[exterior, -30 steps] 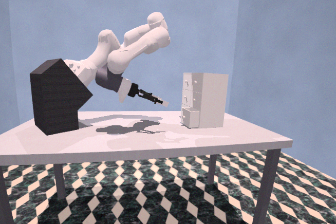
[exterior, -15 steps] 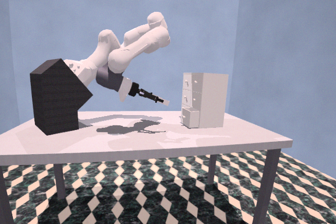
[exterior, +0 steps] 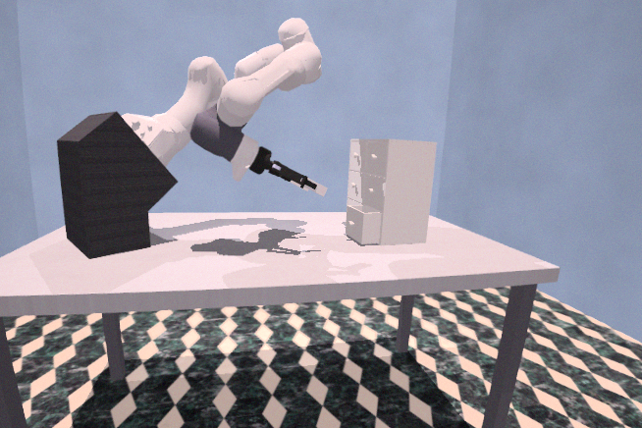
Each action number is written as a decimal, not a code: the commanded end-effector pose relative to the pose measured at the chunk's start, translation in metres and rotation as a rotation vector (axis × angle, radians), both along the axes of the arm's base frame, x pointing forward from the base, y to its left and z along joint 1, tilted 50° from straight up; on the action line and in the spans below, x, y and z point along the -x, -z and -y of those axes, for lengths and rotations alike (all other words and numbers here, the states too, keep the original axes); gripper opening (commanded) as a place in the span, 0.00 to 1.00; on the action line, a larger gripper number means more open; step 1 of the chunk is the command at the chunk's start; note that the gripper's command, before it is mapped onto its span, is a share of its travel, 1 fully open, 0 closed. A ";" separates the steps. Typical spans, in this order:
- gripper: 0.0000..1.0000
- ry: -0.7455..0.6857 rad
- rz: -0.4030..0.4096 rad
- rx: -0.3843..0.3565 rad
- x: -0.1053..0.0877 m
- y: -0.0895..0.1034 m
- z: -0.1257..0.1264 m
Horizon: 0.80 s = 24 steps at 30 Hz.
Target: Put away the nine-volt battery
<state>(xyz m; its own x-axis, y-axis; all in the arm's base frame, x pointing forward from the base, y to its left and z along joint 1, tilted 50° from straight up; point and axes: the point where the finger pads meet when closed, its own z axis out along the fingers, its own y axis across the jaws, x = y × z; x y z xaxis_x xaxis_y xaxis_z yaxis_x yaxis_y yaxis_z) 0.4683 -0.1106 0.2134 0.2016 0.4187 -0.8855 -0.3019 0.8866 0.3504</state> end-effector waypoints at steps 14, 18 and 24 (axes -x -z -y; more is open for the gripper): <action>1.00 -0.136 -0.315 0.055 0.006 0.007 0.001; 1.00 -0.157 -0.363 0.071 0.007 0.006 0.002; 1.00 -0.234 -0.543 0.134 0.011 0.001 0.005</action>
